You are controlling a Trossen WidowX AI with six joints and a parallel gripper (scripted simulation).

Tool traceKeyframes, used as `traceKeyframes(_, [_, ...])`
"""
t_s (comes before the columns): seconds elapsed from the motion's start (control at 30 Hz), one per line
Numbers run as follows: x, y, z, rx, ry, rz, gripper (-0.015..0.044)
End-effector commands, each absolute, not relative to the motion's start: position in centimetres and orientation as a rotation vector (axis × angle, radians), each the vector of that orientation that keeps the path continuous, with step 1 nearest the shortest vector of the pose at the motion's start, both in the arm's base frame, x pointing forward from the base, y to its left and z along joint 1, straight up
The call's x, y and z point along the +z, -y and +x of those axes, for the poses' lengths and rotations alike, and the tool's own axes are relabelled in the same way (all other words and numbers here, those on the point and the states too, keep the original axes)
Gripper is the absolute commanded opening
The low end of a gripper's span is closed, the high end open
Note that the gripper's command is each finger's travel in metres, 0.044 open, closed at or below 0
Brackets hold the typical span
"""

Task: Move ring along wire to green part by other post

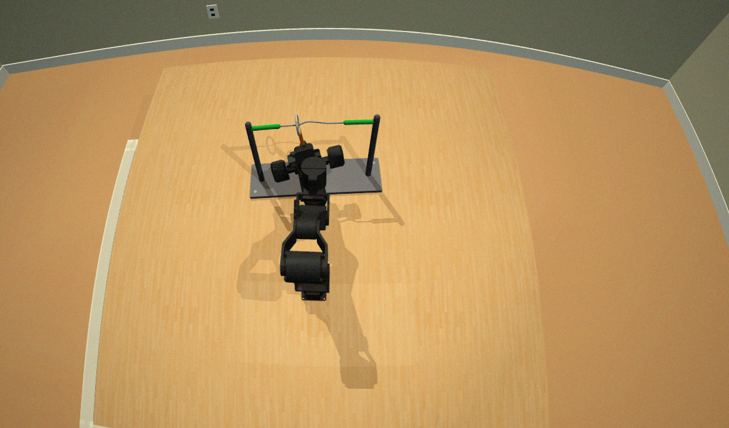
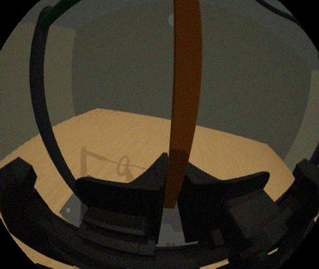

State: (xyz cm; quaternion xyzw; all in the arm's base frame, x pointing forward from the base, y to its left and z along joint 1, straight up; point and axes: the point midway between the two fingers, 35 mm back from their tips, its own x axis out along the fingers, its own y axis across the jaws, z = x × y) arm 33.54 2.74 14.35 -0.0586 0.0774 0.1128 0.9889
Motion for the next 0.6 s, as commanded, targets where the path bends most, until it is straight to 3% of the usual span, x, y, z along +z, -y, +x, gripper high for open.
traceKeyframes(0.0, [14.5, -3.3, 33.0, 0.204, -0.185, -0.096, -0.0150])
traceKeyframes(0.57, [14.4, -5.9, 32.7, 0.160, -0.197, -0.021, -0.0150])
